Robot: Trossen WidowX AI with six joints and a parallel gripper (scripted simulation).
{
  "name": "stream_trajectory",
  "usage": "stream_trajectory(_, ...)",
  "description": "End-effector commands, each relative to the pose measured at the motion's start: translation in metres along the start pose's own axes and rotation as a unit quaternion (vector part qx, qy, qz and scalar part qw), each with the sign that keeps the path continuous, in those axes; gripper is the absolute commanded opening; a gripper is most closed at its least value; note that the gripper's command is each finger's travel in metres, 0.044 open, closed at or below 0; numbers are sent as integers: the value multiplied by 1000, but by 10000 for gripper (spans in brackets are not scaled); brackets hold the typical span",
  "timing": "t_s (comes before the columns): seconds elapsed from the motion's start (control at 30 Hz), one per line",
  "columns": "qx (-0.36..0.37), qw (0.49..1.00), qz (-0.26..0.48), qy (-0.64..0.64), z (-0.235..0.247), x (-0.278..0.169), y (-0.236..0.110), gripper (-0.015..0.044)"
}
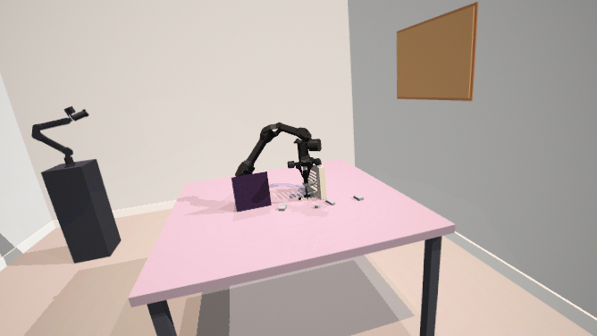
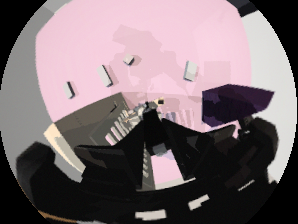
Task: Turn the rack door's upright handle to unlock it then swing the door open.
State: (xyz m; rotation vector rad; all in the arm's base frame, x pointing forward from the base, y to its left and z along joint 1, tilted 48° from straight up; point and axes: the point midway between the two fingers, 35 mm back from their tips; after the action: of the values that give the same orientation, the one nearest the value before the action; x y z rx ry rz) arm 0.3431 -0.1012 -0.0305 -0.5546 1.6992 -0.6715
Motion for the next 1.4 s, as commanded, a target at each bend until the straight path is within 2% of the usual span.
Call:
stream_trajectory(0.0,0,1000,4,10,0,-2,1,193)
stream_trajectory(0.1,0,1000,4,10,0,-2,1,272)
stream_trajectory(0.13,0,1000,4,10,0,-2,1,281)
stream_trajectory(0.4,0,989,4,-150,0,-2,1,281)
stream_trajectory(0.67,1,940,4,-341,0,-2,1,281)
stream_trajectory(1.0,2,827,3,-561,0,-2,1,281)
stream_trajectory(1.37,3,646,3,-763,0,-2,1,281)
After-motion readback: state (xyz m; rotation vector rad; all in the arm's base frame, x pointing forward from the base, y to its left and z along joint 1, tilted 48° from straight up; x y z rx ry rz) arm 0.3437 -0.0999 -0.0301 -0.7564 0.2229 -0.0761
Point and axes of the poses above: the point midway between the two fingers, 35 mm back from their tips, its own y axis out along the fingers, its own z axis across the jaws, x = y × z, and after that the axes turned 3 degrees about y, right-handed
